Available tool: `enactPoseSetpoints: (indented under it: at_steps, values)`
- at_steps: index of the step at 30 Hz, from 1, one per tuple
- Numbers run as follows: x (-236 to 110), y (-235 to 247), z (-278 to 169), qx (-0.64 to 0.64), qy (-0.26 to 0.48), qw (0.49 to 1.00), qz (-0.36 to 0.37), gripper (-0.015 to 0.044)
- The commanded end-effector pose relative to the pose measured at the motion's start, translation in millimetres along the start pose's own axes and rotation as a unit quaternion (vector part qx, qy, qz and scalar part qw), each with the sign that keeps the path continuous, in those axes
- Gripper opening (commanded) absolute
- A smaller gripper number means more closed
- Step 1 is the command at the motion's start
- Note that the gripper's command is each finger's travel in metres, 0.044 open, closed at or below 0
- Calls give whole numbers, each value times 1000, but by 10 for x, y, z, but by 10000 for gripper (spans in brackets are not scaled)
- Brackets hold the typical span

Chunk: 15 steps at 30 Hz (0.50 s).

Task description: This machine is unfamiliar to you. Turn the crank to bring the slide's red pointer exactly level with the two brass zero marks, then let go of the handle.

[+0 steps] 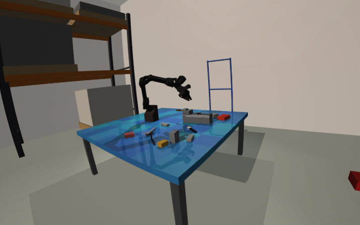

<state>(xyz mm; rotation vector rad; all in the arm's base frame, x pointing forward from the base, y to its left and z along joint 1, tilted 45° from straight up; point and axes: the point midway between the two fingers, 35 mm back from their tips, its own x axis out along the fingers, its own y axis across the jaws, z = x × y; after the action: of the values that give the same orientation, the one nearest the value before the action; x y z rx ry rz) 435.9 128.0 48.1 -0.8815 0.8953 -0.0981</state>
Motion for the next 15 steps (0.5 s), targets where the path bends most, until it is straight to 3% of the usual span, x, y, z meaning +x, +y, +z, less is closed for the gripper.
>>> enactPoseSetpoints:
  at_steps: [1,8,15]
  values:
    - [114,-3,21,-15,9,1000,8,440]
    - [478,10,-276,-15,9,1000,7,440]
    - [512,10,-310,-15,9,1000,7,440]
